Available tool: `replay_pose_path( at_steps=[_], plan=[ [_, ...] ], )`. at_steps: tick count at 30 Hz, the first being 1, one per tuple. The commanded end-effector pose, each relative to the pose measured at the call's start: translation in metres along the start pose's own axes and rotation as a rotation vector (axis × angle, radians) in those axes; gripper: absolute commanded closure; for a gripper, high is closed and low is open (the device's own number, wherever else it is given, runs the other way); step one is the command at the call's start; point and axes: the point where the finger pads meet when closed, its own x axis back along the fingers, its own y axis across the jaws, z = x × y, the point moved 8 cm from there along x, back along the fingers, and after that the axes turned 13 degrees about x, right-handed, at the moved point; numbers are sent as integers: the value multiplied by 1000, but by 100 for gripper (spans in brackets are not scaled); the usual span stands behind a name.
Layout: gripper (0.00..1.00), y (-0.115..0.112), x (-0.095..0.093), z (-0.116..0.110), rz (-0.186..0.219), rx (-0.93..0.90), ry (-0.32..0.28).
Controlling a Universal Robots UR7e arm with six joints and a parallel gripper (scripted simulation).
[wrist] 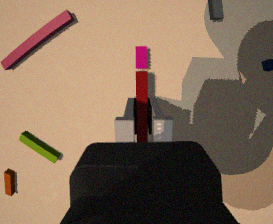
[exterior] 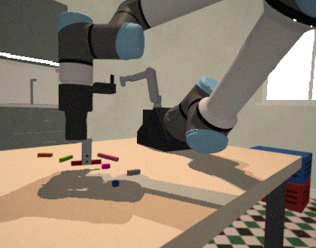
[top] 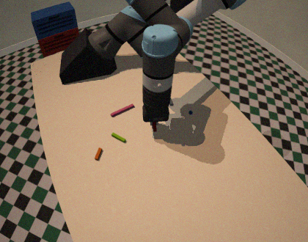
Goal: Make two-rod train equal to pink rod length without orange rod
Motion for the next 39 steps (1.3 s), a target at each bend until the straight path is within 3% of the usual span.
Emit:
replay_pose_path(
  at_steps=[1, 18, 39],
  plan=[
    [76, 0, 0, 0, -1, -2, 0],
    [76, 0, -1, 0, -1, -2, 0],
    [76, 0, -14, 1, -3, -3, 3]
  ],
)
